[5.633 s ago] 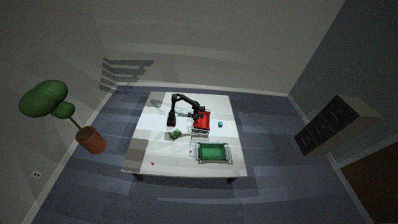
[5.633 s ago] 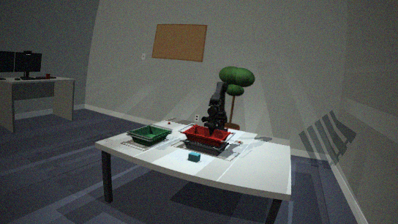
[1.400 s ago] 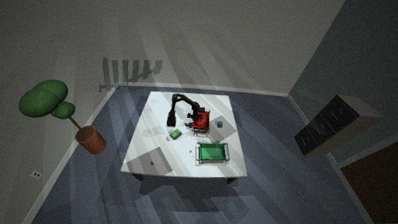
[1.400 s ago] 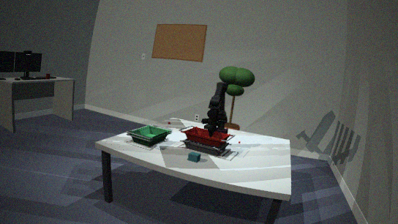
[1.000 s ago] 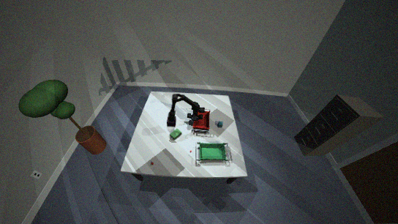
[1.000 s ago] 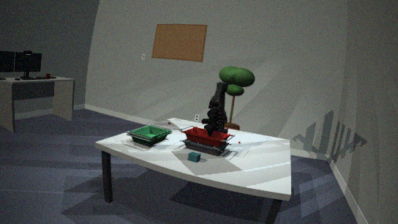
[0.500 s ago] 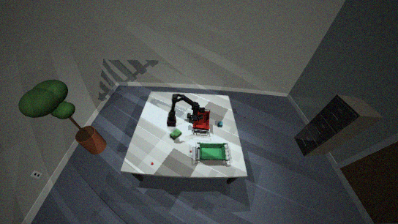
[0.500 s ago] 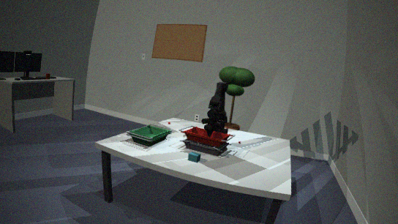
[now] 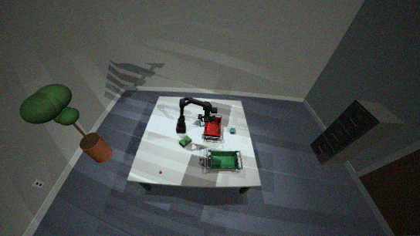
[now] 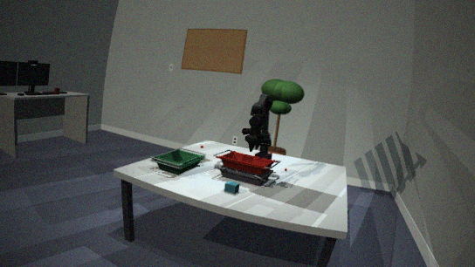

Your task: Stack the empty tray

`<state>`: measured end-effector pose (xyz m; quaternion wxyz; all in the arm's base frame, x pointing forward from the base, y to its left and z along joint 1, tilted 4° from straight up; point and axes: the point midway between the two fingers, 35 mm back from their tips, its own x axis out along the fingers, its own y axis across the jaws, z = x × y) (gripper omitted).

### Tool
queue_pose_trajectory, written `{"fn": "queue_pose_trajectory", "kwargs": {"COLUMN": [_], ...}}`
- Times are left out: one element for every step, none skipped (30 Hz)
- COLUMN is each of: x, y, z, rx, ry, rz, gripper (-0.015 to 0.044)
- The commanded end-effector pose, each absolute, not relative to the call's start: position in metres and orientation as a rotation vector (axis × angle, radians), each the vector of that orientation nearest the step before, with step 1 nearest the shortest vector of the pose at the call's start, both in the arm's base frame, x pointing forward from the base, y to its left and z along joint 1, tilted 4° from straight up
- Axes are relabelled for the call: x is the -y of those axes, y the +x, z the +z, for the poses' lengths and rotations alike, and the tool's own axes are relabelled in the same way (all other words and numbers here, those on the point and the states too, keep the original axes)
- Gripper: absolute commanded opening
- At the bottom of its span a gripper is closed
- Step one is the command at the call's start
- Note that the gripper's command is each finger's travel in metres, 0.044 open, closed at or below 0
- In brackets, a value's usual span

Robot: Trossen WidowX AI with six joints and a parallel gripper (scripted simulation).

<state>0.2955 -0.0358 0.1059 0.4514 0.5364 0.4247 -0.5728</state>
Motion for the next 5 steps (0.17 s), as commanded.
{"fn": "queue_pose_trajectory", "kwargs": {"x": [0.0333, 0.0331, 0.0331, 0.0331, 0.0341], "y": [0.2933, 0.2929, 0.2928, 0.2928, 0.2930], "z": [0.1315, 0.1334, 0.1341, 0.1341, 0.1261], "rx": [-1.048, -1.048, -1.048, -1.048, -1.045], "ry": [1.332, 1.332, 1.332, 1.332, 1.329], "rz": [-1.414, -1.414, -1.414, -1.414, -1.410], "gripper": [0.0440, 0.0440, 0.0440, 0.0440, 0.0440]}}
